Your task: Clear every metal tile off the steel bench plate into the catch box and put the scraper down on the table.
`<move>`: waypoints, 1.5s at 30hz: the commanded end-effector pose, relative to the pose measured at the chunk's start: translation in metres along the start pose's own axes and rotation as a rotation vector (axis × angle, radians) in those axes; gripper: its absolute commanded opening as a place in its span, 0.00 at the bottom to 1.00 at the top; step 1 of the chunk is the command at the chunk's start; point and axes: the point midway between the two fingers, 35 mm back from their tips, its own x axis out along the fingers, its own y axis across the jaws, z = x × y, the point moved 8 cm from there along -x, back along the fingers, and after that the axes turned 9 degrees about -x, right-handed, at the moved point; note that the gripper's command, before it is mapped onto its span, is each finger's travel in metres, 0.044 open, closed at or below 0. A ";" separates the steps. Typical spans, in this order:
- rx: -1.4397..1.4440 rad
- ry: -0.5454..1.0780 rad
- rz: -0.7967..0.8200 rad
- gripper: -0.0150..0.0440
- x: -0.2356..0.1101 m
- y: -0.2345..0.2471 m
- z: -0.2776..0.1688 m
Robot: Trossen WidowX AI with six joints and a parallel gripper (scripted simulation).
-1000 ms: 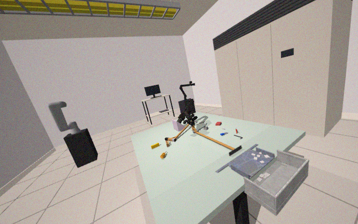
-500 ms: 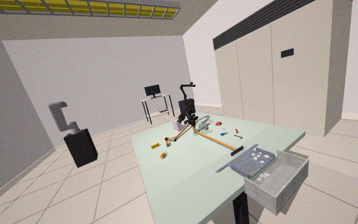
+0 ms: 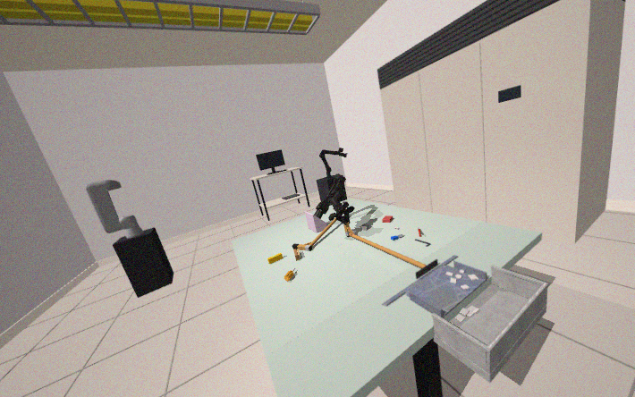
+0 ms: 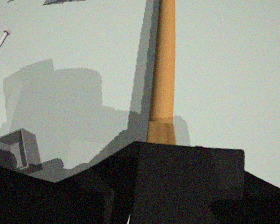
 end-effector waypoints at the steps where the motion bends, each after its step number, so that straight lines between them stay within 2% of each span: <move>1: -0.005 -0.014 -0.005 0.25 0.003 0.000 0.009; 45: -0.009 -0.019 0.000 0.25 0.044 0.001 0.066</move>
